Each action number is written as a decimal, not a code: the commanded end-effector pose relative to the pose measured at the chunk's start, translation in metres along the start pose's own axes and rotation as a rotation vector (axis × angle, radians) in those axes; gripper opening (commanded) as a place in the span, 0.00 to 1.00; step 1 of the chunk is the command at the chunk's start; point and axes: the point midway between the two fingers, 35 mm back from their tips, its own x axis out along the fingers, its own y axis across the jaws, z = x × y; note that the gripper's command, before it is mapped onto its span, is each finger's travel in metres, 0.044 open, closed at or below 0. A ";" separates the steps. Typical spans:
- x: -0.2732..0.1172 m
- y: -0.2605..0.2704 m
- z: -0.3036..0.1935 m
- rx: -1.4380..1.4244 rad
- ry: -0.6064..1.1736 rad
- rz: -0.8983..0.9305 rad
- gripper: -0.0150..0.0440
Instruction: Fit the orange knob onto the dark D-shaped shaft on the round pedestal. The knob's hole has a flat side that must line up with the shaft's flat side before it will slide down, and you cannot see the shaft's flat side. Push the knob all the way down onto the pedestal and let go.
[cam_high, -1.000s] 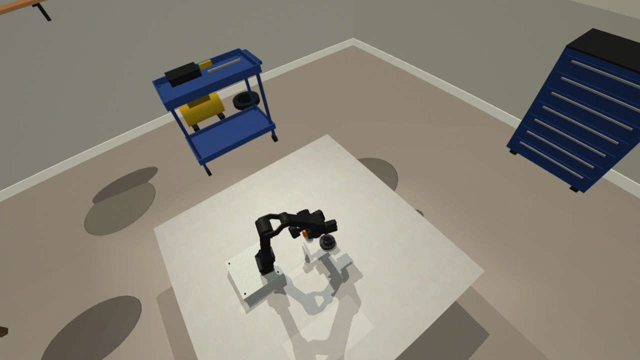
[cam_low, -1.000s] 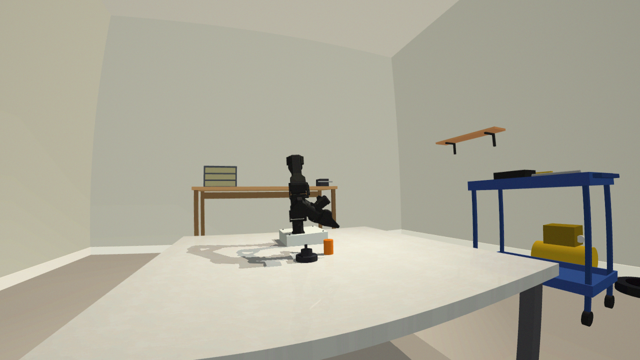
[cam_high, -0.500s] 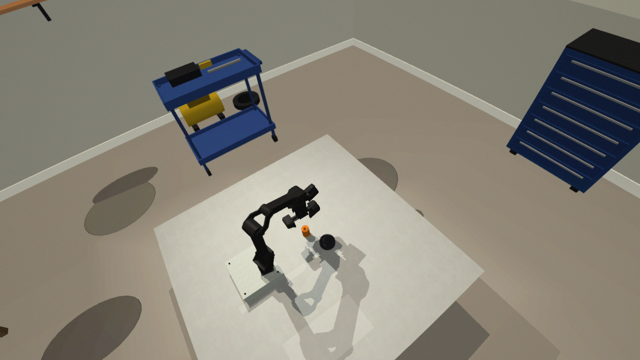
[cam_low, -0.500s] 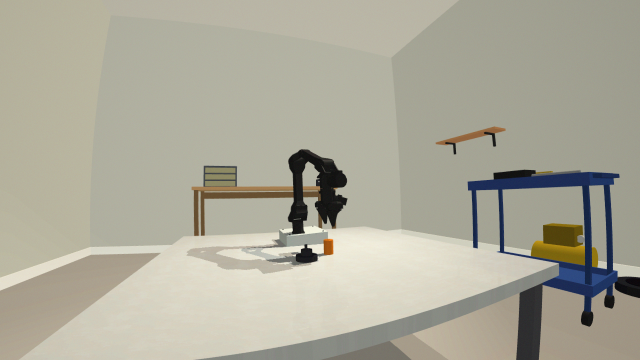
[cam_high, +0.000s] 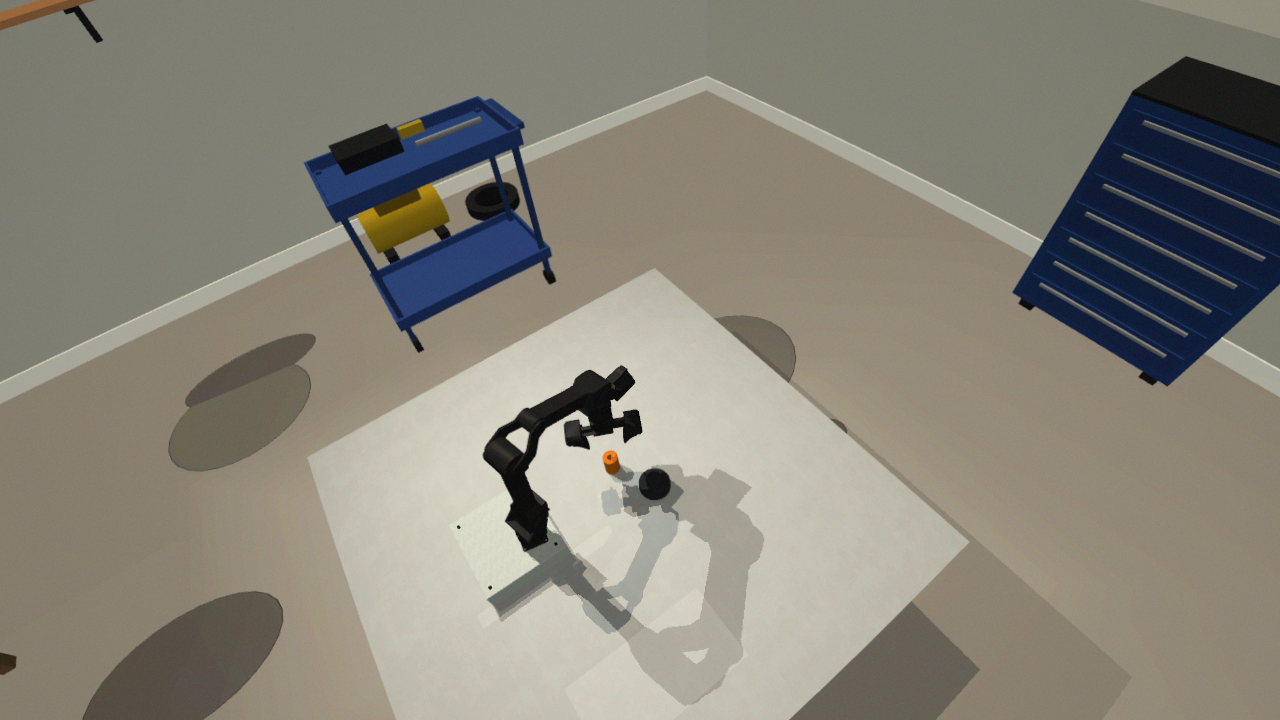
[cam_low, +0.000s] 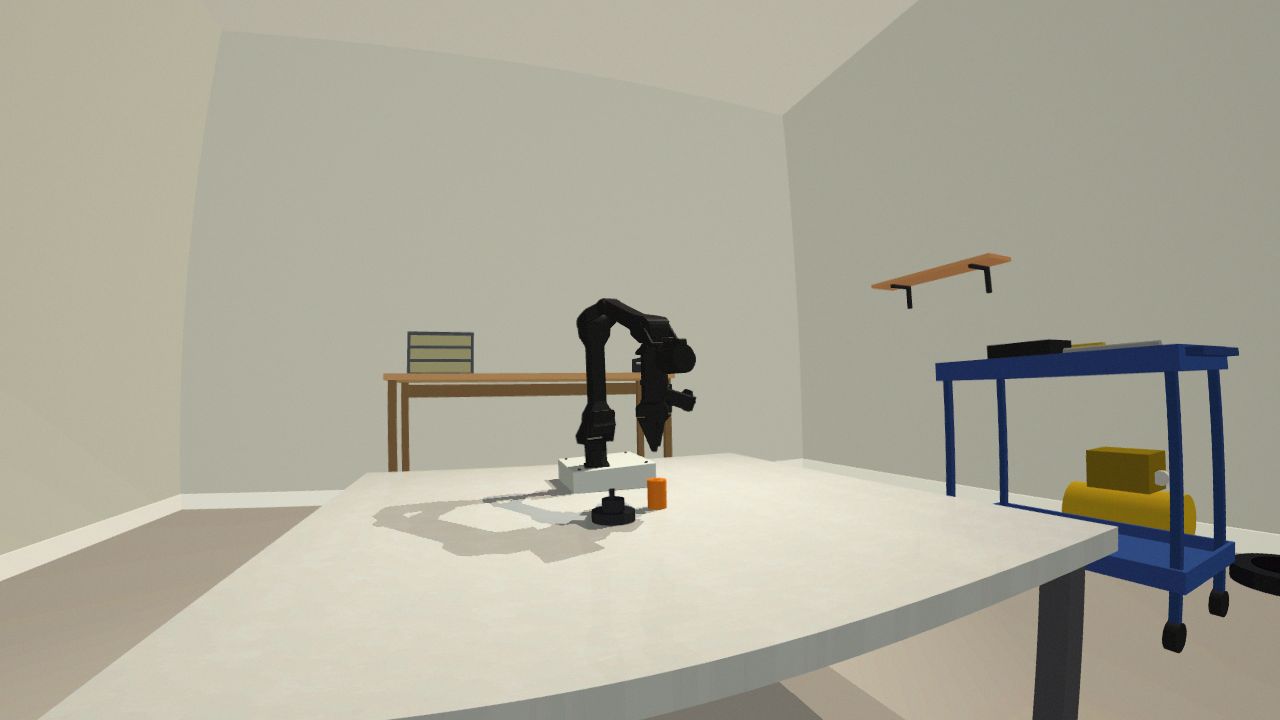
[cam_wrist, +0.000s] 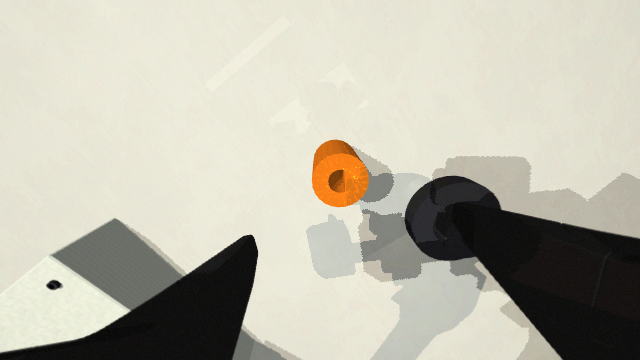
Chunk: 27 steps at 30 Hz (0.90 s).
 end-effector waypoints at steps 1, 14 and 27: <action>0.000 0.000 0.000 0.406 0.002 -0.004 1.00; 0.001 0.000 0.000 1.132 0.000 -0.004 1.00; 0.034 0.000 -0.001 1.132 0.000 -0.005 1.00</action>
